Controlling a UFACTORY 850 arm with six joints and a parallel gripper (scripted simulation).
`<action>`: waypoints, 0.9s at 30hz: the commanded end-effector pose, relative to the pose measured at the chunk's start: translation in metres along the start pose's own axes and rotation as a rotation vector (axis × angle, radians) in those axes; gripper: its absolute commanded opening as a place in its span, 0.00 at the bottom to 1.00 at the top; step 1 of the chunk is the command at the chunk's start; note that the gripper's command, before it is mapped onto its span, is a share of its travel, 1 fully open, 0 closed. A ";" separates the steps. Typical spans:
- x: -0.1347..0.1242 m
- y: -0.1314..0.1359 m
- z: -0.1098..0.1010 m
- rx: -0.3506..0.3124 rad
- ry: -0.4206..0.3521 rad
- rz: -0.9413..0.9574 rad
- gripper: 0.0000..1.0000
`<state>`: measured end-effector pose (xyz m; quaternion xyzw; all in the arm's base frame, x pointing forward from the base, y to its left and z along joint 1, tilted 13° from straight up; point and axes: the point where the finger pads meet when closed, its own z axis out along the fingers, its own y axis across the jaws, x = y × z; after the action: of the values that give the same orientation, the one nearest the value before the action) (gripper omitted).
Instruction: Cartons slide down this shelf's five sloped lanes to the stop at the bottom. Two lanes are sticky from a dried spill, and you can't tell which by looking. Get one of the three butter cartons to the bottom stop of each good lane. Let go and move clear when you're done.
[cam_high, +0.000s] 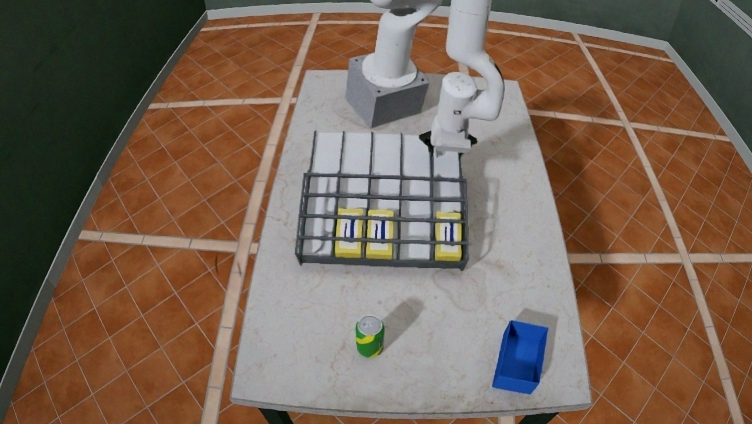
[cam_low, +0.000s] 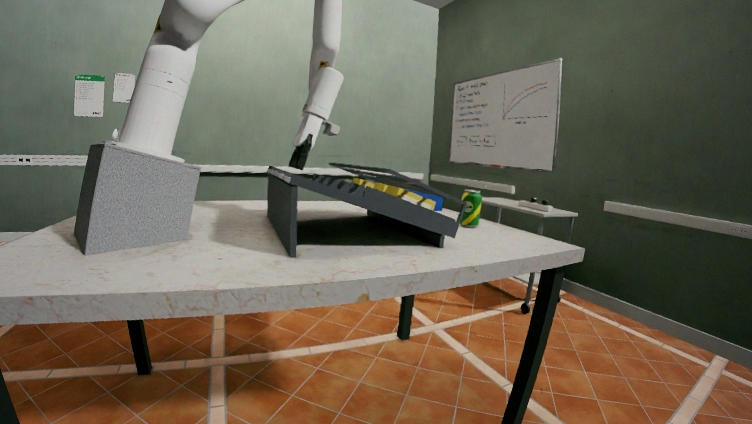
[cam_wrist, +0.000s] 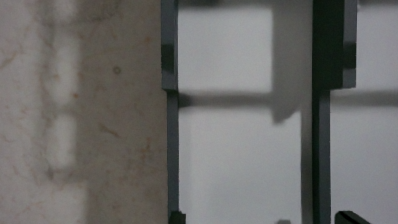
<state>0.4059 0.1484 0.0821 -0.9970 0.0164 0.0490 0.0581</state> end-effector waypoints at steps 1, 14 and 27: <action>0.001 0.000 -0.001 0.000 0.001 0.000 0.87; 0.001 0.000 -0.001 0.000 0.001 0.000 0.89; 0.001 0.000 -0.001 0.000 0.001 0.000 0.89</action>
<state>0.4059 0.1484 0.0821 -0.9970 0.0164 0.0490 0.0581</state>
